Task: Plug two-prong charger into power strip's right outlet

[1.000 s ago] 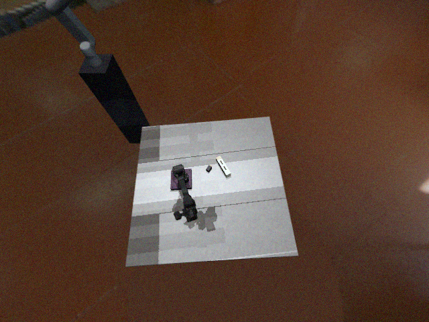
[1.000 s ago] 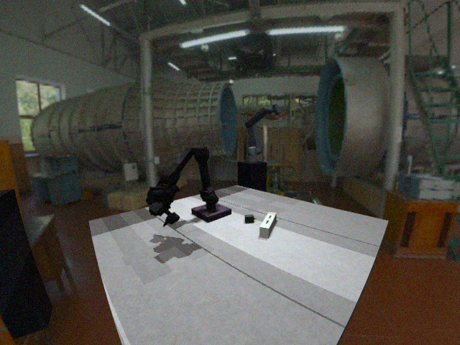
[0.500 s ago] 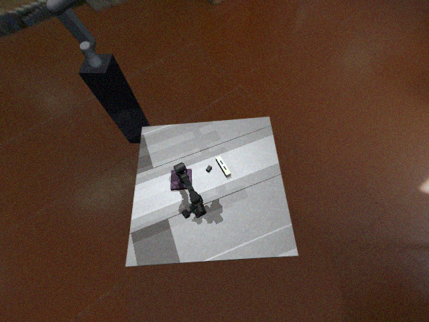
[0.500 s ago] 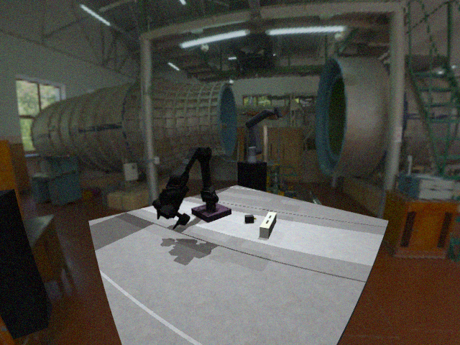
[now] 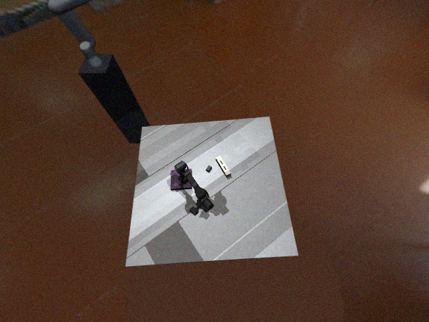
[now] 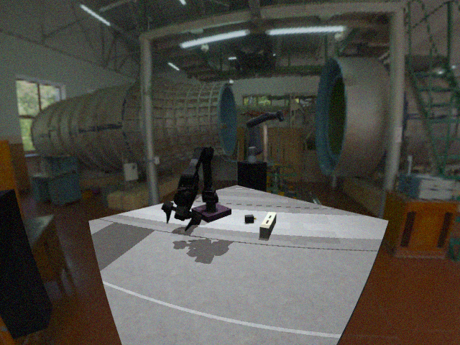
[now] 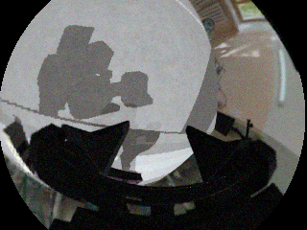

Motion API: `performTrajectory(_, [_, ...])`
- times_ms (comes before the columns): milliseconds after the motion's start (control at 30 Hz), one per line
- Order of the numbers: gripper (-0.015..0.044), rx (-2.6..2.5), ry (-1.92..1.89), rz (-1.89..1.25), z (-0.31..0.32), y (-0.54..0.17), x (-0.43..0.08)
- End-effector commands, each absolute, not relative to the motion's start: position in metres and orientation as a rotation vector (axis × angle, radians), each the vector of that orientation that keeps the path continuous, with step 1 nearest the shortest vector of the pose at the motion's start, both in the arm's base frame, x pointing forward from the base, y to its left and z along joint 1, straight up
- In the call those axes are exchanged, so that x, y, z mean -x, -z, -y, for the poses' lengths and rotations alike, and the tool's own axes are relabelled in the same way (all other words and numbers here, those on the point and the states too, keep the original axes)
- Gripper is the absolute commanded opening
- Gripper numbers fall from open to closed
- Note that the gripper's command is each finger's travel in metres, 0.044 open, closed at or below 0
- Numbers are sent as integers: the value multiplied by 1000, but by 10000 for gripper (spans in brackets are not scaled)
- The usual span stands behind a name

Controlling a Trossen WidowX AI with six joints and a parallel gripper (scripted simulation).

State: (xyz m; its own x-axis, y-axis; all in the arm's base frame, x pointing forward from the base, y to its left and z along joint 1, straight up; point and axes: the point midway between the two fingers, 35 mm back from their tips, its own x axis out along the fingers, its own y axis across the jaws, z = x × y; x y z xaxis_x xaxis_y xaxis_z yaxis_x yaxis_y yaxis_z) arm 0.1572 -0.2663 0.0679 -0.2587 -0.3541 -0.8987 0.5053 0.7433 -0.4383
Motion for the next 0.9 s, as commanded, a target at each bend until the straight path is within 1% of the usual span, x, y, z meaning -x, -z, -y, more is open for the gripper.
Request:
performTrajectory(0, [440,-89,753,-1643,254,-67,-170])
performTrajectory(867, [440,140,381,-1623,170,-67,-236])
